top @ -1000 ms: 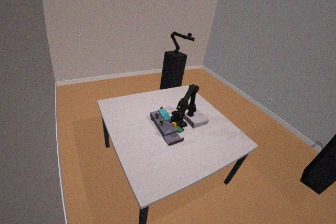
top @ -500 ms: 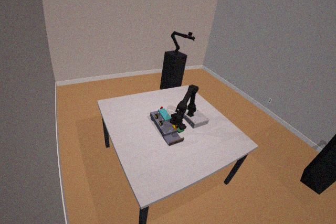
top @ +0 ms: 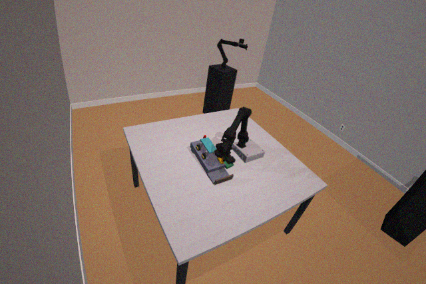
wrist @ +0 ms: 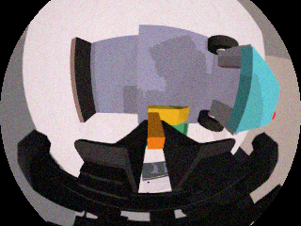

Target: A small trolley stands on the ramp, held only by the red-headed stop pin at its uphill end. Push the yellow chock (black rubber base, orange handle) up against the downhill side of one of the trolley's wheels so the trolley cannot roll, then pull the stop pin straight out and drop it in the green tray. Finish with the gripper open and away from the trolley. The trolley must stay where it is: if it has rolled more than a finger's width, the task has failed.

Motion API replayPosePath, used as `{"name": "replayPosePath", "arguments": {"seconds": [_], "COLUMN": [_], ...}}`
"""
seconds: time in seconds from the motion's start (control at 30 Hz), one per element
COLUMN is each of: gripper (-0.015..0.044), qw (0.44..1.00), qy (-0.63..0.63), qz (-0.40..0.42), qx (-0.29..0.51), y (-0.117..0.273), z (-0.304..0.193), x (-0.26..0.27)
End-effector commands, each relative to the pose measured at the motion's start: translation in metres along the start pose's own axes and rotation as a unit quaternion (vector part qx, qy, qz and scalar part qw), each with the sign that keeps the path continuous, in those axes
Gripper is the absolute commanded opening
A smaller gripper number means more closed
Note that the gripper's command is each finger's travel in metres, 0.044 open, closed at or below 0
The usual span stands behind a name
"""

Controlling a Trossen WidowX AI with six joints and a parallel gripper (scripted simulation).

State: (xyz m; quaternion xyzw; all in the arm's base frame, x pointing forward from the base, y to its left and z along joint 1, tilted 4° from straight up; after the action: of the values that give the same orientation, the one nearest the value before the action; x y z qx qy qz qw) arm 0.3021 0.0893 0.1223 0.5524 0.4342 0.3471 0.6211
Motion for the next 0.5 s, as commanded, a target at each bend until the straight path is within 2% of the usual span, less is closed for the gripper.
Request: {"name": "replayPosePath", "arguments": {"seconds": [0.0,0.47], "gripper": [0.0000,0.0000], "qw": [1.000,1.000], "qy": [0.002,0.002], "qz": [-0.001,-0.002], "qx": [-0.004,-0.004], "y": [0.001,0.000], "z": [0.000,0.003], "x": [-0.005,-0.017]}}
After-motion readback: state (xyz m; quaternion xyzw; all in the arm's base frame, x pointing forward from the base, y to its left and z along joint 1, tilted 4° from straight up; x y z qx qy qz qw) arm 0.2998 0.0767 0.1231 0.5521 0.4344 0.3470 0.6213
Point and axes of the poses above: the point midway between the two fingers, 35 mm back from their tips, its own y axis back along the fingers, its own x axis across the jaws, z = x × y, the point moved 7 cm from there along y, back along the fingers, and after that the axes turned 11 degrees about -y, right-handed, at the moved point
